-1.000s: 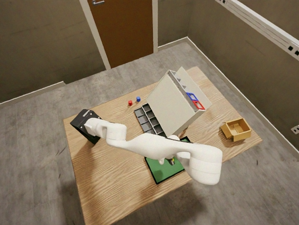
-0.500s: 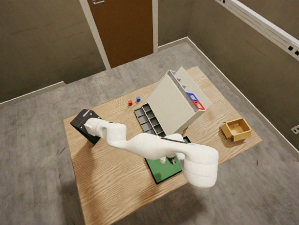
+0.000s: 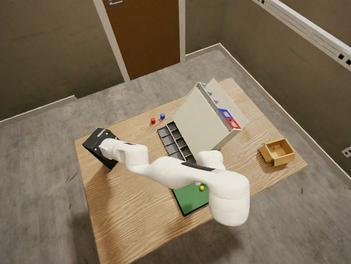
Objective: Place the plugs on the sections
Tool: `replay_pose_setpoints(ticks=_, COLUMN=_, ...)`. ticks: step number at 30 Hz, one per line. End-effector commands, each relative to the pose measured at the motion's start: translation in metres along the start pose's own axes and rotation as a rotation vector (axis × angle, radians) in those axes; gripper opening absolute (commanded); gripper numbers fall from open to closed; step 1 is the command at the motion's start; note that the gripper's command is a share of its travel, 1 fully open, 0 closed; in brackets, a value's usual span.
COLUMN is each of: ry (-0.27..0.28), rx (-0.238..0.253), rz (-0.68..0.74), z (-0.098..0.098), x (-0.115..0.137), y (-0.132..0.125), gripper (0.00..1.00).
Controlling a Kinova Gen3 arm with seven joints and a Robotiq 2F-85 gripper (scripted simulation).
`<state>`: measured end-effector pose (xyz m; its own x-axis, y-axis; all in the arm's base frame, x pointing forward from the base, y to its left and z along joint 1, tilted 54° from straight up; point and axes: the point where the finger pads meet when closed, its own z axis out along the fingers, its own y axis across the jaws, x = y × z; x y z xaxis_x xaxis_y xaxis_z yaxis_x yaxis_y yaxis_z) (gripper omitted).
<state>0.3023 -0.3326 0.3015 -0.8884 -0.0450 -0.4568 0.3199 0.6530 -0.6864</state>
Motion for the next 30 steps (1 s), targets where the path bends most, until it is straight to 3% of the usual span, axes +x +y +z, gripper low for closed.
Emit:
replay_pose_setpoints(ticks=1, ry=0.037, rx=-0.005, rz=-0.005, z=-0.004, x=-0.005, y=-0.003, gripper=0.00)
replay_pose_setpoints(ticks=7, ry=0.037, rx=-0.005, rz=-0.005, z=-0.004, x=-0.005, y=-0.003, gripper=0.00)
replay_pose_setpoints(ticks=8, ry=0.032, rx=-0.003, rz=-0.004, z=-0.042, x=-0.027, y=0.052, gripper=0.00)
replay_pose_setpoints(ticks=11, ry=0.032, rx=-0.003, rz=-0.004, z=-0.047, x=-0.030, y=0.060, gripper=0.00)
replay_pose_setpoints(ticks=17, ry=0.032, rx=-0.003, rz=-0.004, z=-0.085, x=-0.052, y=0.113, gripper=0.00)
replay_pose_setpoints(ticks=24, ry=0.032, rx=-0.003, rz=-0.004, z=-0.086, x=-0.052, y=0.114, gripper=0.00)
replay_pose_setpoints(ticks=25, ry=0.022, rx=-0.028, rz=-0.011, z=-0.122, x=-0.072, y=0.166, gripper=0.00)
replay_pose_setpoints(ticks=27, ry=0.022, rx=-0.028, rz=-0.011, z=-0.126, x=-0.075, y=0.171, gripper=0.00)
replay_pose_setpoints(ticks=30, ry=0.022, rx=-0.028, rz=-0.011, z=-0.145, x=-0.086, y=0.199, gripper=0.00)
